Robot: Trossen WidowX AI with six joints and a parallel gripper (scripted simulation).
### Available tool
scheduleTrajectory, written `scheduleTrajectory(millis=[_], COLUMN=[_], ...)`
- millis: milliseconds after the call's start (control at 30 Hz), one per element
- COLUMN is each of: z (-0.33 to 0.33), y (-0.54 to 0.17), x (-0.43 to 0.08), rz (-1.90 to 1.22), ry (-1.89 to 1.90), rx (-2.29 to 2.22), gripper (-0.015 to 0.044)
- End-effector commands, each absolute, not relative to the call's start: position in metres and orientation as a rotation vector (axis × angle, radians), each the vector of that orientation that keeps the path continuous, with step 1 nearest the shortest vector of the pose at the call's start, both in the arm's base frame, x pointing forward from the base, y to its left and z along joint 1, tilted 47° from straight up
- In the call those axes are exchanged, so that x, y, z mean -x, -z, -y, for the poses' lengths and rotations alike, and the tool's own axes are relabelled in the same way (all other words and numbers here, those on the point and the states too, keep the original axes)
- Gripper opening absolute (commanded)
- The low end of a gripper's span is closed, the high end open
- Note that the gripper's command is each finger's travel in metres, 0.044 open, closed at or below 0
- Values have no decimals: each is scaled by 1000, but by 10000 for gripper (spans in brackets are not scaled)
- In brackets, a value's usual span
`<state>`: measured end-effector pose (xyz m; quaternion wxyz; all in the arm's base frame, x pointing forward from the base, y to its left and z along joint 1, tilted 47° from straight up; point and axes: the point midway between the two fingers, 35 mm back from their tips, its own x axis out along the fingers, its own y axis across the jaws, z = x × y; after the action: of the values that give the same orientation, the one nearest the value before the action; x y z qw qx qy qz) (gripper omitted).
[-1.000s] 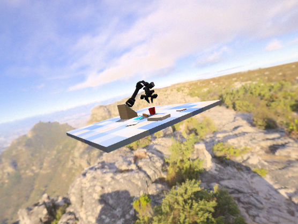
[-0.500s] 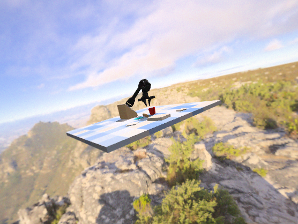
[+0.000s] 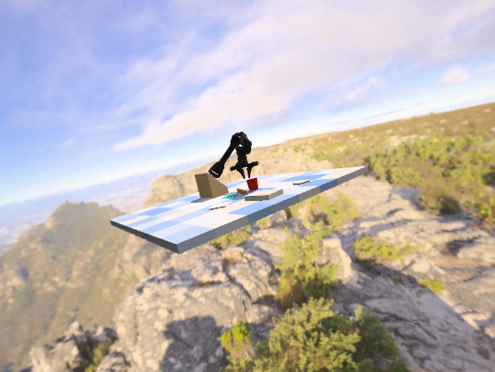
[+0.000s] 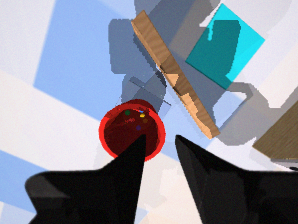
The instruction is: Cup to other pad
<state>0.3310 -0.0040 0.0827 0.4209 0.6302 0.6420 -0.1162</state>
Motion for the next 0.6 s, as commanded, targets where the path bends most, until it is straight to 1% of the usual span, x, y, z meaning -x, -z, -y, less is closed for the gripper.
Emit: scheduleTrajectory(millis=[0,567], z=[-2,-22], y=[-78,-59], x=[-331,-335], rz=[-1616,-1616], ry=[293,291], rx=[-1588,-1589], gripper=[148,148])
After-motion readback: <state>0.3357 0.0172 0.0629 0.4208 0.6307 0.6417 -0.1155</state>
